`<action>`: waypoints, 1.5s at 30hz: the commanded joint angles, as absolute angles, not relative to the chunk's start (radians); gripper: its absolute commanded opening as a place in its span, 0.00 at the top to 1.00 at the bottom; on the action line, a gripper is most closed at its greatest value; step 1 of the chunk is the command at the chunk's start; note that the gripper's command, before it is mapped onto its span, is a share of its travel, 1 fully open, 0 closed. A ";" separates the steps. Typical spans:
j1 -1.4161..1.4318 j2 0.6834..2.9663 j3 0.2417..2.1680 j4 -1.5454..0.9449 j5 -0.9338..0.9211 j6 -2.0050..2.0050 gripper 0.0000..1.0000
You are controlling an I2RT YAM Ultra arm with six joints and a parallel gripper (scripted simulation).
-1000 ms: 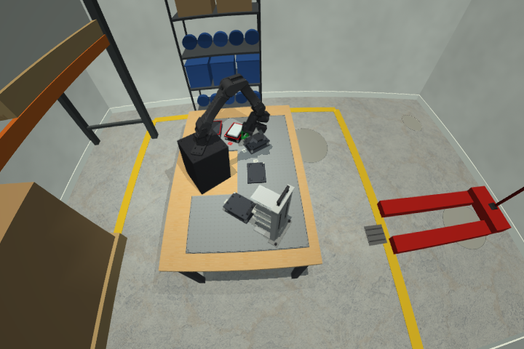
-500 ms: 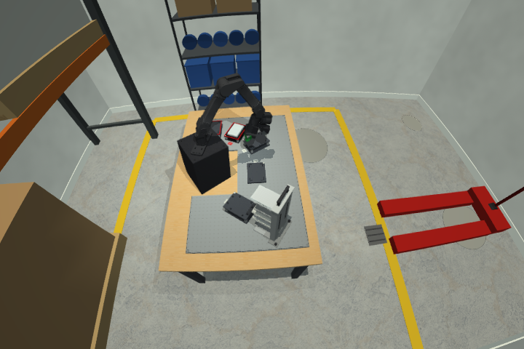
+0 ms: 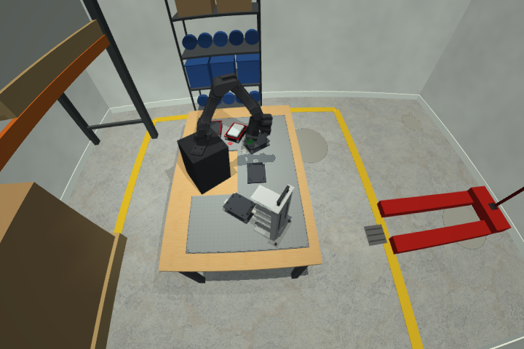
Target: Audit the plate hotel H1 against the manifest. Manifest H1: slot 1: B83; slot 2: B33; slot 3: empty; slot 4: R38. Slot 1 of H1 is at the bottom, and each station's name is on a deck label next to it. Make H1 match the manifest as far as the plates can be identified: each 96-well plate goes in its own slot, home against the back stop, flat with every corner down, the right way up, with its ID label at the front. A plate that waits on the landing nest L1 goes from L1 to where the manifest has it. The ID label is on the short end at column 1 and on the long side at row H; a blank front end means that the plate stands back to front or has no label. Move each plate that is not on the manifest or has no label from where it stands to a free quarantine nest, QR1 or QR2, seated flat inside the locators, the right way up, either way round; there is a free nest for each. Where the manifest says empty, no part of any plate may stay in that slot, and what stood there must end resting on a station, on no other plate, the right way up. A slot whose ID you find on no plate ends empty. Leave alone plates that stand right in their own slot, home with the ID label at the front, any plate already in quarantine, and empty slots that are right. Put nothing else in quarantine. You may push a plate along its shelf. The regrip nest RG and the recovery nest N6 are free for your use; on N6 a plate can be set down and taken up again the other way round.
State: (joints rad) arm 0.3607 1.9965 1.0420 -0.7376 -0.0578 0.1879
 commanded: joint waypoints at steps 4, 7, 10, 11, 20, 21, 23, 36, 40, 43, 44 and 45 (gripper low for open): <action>0.315 1.924 0.981 -0.651 -0.048 0.120 1.00; 0.284 1.893 0.952 -0.619 -0.055 0.087 1.00; 0.253 1.890 1.007 -0.636 -0.053 0.056 1.00; 0.244 1.873 0.946 -0.615 -0.048 0.046 1.00; 0.188 1.790 0.941 -0.606 -0.053 -0.013 1.00; 0.188 1.790 0.941 -0.606 -0.053 -0.013 1.00; 0.180 1.778 0.950 -0.631 -0.055 -0.021 1.00; 0.074 1.792 0.977 -0.664 -0.065 -0.126 1.00; 0.052 1.811 0.981 -0.660 -0.068 -0.149 1.00; 0.018 1.802 0.989 -0.664 -0.068 -0.182 1.00; 0.007 1.803 0.992 -0.669 -0.069 -0.193 1.00; -0.004 1.820 0.995 -0.669 -0.070 -0.204 1.00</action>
